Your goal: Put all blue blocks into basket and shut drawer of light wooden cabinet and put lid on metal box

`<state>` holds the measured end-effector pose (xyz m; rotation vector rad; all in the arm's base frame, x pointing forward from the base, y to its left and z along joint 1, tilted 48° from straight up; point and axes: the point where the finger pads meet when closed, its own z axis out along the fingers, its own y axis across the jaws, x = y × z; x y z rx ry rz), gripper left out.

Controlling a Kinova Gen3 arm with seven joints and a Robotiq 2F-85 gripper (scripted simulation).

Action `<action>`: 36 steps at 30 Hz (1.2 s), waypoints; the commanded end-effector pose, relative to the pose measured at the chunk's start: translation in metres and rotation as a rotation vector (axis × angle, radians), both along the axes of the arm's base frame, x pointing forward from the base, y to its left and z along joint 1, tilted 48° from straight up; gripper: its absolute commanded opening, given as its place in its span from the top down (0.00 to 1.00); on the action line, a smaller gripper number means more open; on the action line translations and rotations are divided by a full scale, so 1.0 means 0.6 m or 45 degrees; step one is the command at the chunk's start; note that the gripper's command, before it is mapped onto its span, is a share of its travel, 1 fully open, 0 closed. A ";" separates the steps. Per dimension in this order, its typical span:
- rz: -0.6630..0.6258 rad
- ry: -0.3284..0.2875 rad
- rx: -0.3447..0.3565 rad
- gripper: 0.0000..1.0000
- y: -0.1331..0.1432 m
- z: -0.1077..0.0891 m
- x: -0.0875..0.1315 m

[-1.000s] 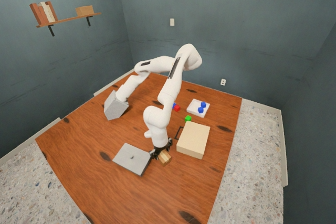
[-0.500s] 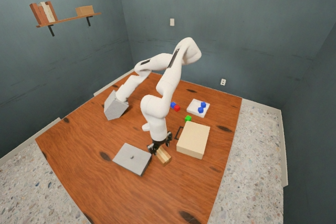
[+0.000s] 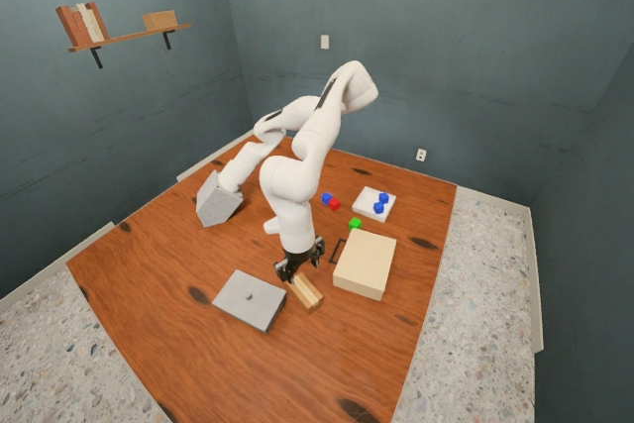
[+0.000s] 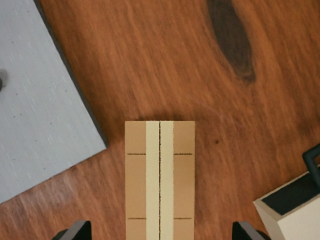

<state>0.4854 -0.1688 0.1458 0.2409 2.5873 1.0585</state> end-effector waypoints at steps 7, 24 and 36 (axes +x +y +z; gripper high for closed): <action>-0.007 0.003 -0.004 0.17 -0.024 0.021 -0.012; -0.008 0.007 0.006 0.17 -0.010 0.041 -0.023; -0.014 -0.004 0.029 0.17 0.084 0.163 -0.077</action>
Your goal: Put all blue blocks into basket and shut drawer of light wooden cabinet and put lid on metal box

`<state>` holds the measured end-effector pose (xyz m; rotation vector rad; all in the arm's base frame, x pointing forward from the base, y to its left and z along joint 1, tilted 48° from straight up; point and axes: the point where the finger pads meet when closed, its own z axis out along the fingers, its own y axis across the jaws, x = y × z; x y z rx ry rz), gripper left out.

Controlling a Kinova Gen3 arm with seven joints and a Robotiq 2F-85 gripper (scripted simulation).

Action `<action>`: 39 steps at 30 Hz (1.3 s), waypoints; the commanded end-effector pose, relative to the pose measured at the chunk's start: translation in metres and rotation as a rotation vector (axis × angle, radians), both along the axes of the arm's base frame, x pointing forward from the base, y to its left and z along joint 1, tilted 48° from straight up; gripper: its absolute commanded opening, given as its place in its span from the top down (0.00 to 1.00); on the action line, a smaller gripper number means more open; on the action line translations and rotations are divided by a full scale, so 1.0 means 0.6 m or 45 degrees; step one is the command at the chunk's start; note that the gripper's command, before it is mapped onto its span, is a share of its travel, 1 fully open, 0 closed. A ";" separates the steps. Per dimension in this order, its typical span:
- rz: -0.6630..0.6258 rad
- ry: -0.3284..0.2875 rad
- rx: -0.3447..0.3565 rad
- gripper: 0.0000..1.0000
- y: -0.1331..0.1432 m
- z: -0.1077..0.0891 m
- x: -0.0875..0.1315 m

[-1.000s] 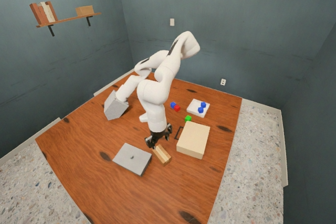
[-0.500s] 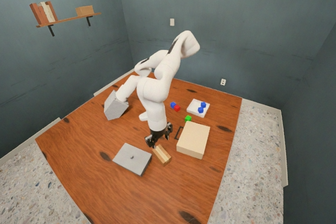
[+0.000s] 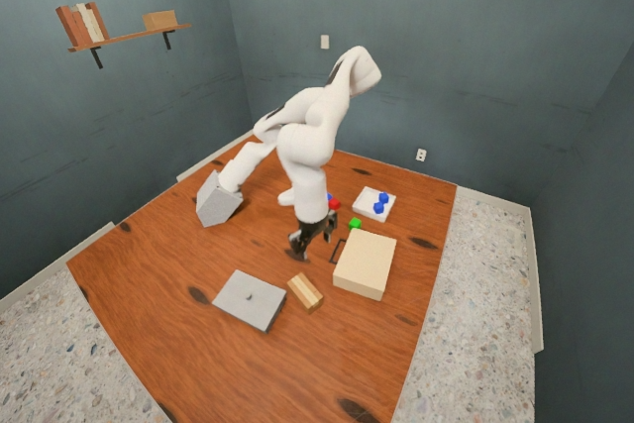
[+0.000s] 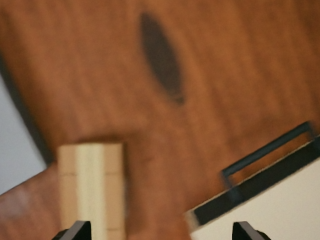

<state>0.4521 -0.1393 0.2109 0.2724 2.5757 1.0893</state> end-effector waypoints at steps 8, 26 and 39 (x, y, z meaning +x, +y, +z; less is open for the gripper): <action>0.003 -0.012 0.012 0.17 0.169 0.160 -0.122; -0.004 0.019 0.013 0.17 0.432 0.208 -0.367; -0.014 0.024 0.002 0.17 0.465 0.194 -0.404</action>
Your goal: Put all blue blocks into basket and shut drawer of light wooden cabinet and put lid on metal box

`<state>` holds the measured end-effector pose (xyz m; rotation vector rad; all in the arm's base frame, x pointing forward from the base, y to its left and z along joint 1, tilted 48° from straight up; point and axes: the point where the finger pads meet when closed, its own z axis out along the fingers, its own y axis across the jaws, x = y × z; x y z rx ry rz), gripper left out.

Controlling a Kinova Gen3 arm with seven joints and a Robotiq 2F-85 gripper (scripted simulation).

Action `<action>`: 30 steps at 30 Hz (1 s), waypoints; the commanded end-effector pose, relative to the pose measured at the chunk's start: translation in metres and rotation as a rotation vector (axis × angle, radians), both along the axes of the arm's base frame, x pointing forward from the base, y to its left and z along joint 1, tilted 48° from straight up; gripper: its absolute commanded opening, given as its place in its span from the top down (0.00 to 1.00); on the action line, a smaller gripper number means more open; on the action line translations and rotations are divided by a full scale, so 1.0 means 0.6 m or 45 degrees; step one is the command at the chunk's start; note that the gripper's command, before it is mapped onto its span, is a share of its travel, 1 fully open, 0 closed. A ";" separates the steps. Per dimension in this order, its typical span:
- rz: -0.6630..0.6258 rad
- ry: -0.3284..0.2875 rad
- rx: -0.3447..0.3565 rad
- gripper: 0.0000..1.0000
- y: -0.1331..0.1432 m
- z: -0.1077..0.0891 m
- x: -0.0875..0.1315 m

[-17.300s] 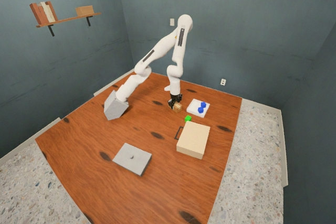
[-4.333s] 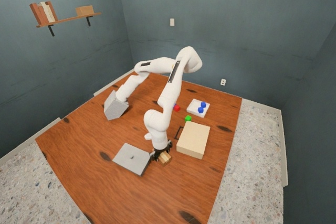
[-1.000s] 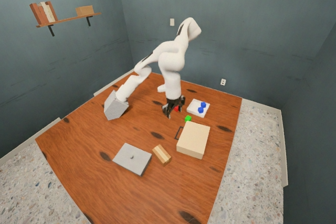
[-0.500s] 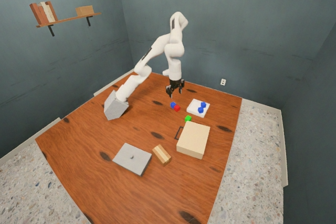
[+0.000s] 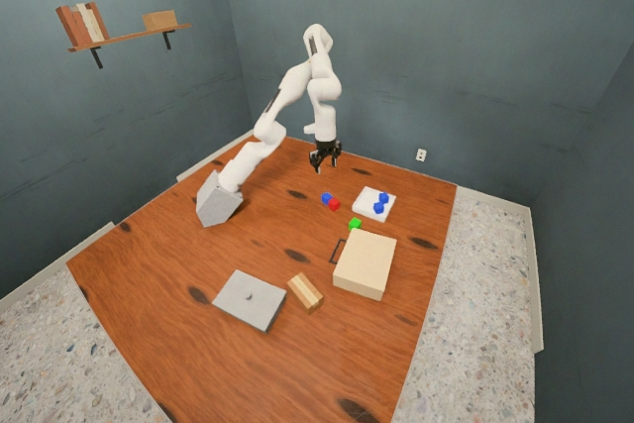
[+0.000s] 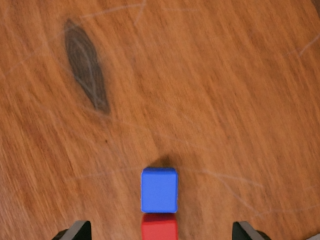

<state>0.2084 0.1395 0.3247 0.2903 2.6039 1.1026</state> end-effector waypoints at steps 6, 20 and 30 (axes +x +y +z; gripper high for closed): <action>-0.018 -0.016 -0.002 0.17 0.000 0.005 0.003; -0.018 -0.015 -0.002 0.31 0.000 0.004 0.003; -0.018 -0.015 -0.002 0.31 0.000 0.004 0.003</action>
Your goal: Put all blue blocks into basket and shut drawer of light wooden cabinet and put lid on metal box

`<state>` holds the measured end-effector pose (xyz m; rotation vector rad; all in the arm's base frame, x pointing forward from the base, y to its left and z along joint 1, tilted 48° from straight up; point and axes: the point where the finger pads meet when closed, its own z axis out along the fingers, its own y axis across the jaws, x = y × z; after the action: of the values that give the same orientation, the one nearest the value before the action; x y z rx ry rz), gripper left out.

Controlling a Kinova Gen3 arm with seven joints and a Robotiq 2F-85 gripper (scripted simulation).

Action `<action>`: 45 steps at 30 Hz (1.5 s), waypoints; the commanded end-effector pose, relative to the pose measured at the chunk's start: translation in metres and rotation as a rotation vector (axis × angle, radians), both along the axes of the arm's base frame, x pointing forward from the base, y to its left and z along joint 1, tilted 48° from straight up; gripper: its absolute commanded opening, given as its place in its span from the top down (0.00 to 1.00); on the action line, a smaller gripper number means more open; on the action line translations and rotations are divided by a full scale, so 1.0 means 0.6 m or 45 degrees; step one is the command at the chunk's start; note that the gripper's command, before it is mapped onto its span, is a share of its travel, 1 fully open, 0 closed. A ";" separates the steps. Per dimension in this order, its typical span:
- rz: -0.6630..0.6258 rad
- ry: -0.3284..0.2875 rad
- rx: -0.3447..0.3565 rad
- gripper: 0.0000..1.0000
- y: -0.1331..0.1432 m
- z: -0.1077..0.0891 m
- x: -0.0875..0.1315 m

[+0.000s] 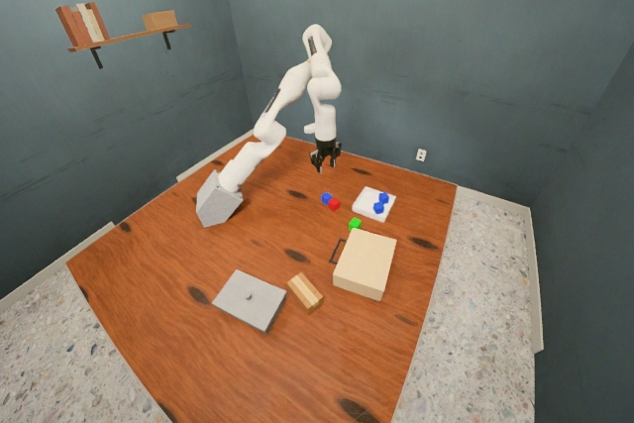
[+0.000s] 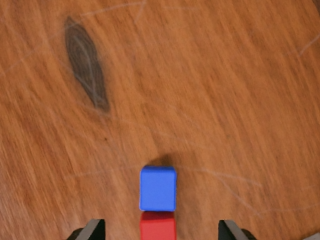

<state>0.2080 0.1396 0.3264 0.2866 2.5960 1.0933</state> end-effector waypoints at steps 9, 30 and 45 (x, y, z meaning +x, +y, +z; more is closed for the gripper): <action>-0.014 -0.002 0.005 0.31 0.000 0.002 0.003; -0.015 0.002 0.008 0.31 0.014 -0.013 0.010; -0.016 0.007 0.009 0.31 0.061 -0.062 0.033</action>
<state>0.2258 0.1712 0.2959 0.3102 2.5860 1.0930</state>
